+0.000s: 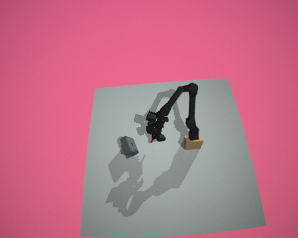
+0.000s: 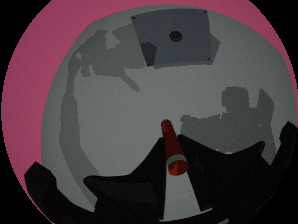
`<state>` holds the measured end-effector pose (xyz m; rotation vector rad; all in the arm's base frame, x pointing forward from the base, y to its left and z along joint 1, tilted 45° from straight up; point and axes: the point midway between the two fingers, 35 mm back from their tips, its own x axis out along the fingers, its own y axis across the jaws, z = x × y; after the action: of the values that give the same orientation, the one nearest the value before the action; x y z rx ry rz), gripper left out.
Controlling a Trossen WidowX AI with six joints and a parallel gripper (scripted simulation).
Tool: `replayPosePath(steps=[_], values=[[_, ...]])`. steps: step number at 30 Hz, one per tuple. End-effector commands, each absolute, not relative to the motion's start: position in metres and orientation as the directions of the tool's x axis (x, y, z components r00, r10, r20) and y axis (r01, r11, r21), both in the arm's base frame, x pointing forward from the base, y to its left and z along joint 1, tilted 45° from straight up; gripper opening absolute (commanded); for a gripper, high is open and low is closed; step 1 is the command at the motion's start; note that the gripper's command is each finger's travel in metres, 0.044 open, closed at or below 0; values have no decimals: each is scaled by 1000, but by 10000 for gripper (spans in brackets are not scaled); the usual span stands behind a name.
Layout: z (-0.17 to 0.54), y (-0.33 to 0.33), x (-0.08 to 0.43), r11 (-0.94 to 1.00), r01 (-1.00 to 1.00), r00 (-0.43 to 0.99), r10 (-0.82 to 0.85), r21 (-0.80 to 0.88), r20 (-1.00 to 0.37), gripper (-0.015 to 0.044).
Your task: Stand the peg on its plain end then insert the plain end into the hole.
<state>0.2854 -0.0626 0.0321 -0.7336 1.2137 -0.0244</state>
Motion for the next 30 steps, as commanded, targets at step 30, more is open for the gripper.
replayPosePath(steps=[30], values=[[30,-59,305,705,-415,573,-288,-575,-767,0]])
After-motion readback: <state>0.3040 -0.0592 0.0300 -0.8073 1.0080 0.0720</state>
